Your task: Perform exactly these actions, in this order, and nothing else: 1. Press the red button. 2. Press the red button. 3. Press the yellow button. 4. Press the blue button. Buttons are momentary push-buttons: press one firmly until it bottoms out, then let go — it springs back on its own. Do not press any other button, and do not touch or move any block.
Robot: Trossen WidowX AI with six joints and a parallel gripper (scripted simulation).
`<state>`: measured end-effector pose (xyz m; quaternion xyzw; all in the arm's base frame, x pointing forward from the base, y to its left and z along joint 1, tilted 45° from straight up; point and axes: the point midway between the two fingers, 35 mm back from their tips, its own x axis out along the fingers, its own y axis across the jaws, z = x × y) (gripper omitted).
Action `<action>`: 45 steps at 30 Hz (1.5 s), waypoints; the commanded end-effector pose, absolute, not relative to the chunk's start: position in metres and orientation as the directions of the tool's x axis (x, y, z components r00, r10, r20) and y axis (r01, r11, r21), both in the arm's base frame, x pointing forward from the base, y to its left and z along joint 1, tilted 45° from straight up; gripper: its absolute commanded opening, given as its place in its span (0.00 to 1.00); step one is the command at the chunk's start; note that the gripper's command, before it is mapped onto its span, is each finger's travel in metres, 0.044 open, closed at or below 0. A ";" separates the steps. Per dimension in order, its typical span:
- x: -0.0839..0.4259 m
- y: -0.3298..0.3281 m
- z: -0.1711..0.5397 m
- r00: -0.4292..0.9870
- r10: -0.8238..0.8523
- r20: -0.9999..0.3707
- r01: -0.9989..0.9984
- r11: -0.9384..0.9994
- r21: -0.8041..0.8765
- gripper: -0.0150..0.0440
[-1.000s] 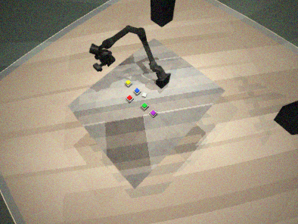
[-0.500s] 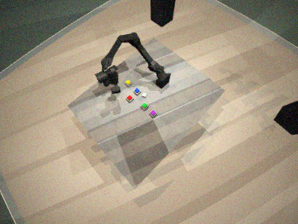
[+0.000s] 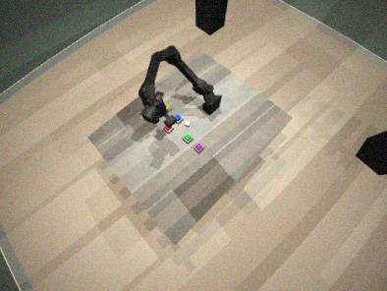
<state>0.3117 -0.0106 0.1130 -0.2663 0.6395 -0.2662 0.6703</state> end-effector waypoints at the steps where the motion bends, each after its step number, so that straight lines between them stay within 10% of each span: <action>1: 0.310 -0.010 0.110 0.032 -0.705 -0.708 -0.007 0.709 -0.706 0.93; 16: 0.312 -0.053 0.067 0.033 -0.707 -0.707 -0.006 0.707 -0.707 0.29; 45: 0.313 -0.072 0.049 0.033 -0.707 -0.706 -0.006 0.706 -0.708 0.29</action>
